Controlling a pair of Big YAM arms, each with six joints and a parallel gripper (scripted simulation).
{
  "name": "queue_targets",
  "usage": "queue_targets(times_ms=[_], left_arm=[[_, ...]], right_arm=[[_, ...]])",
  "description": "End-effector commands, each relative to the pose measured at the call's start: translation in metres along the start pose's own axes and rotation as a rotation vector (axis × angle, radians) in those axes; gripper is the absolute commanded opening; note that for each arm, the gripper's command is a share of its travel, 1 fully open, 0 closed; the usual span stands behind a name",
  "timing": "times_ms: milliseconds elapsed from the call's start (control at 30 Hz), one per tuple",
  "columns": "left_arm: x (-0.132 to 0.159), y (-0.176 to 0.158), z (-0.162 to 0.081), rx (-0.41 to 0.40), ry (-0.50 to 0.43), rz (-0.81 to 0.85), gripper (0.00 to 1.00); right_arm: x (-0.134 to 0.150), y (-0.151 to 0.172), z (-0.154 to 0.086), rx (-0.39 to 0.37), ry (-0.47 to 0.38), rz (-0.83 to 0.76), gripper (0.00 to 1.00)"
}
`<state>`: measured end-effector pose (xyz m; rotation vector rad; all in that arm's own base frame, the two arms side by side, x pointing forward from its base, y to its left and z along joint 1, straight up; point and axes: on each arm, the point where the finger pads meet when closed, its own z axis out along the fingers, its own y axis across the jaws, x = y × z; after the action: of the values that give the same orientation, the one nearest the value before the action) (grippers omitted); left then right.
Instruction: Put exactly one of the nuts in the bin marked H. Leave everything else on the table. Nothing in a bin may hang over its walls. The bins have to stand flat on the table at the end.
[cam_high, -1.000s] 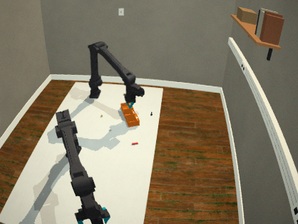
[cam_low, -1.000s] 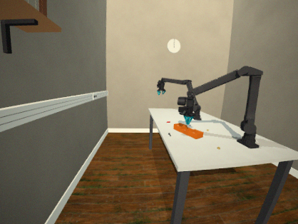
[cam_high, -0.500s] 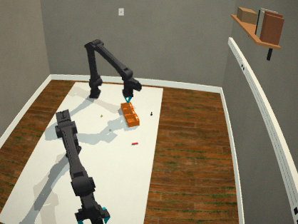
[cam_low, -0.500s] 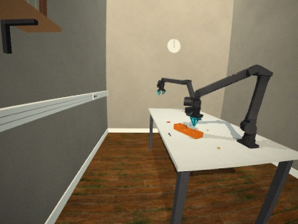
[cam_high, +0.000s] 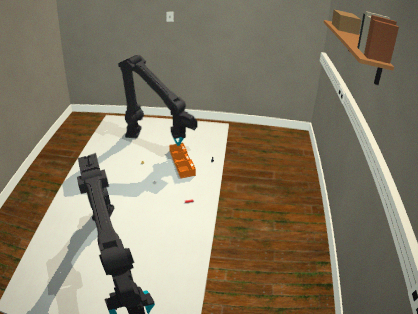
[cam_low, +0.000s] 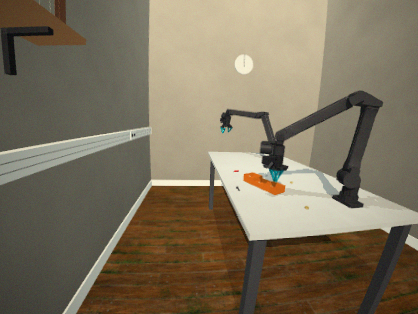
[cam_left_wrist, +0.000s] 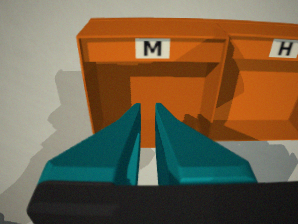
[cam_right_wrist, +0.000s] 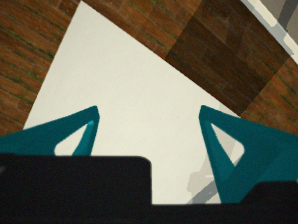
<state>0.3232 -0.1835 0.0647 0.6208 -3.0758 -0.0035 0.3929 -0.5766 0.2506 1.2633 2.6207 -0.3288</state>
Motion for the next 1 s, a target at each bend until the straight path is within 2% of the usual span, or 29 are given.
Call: queue_targets(times_ms=[0, 400, 500, 567, 967], left_arm=[[0.000, -0.002, 0.010, 0.002, -0.004, 0.014, 0.09], [0.000, -0.002, 0.042, 0.002, -0.004, 0.014, 0.09], [0.000, -0.002, 0.042, 0.007, -0.008, 0.014, 0.09], [-0.007, -0.010, 0.031, 0.026, -0.022, 0.003, 0.09], [-0.007, -0.011, 0.031, 0.027, -0.022, 0.003, 0.09]], right_arm=[[-0.003, -0.001, -0.008, 0.001, -0.015, 0.001, 1.00], [-0.003, -0.001, -0.008, 0.001, -0.015, 0.001, 1.00], [-0.003, -0.001, -0.008, 0.001, -0.015, 0.001, 1.00], [-0.003, -0.001, -0.008, 0.001, -0.015, 0.001, 1.00], [-0.003, -0.001, -0.008, 0.001, -0.015, 0.001, 1.00]])
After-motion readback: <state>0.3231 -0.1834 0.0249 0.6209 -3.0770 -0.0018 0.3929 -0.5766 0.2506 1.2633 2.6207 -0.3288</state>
